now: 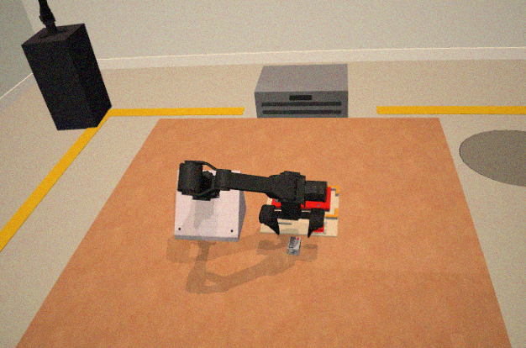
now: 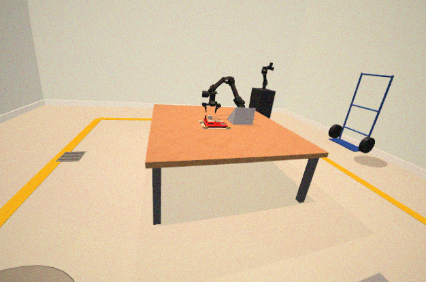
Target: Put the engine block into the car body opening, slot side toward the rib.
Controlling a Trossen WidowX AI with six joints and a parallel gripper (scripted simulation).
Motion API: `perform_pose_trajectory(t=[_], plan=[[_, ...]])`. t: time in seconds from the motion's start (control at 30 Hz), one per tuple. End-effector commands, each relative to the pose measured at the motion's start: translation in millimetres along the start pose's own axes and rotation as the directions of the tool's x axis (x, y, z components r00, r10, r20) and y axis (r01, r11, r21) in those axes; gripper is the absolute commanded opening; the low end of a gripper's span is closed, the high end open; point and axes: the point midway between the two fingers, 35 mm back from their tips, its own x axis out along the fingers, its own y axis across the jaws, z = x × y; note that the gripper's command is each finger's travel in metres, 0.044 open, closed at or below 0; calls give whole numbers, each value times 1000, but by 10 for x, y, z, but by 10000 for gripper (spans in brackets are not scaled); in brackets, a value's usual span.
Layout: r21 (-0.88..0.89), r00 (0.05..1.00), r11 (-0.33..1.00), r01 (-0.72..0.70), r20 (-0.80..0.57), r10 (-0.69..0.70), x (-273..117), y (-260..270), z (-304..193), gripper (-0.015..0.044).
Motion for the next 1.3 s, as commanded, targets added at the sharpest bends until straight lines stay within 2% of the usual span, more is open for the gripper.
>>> perform_pose_trajectory(t=[0.0,0.73,1.1,1.27], plan=[[-7,1000,1000,-3,-5,3,135,3,-9,440],[-7,1000,1000,-3,-7,3,417,4,-21,440],[-7,1000,1000,-3,-7,3,417,4,-21,151],[-7,1000,1000,-3,-7,3,417,4,-21,118]])
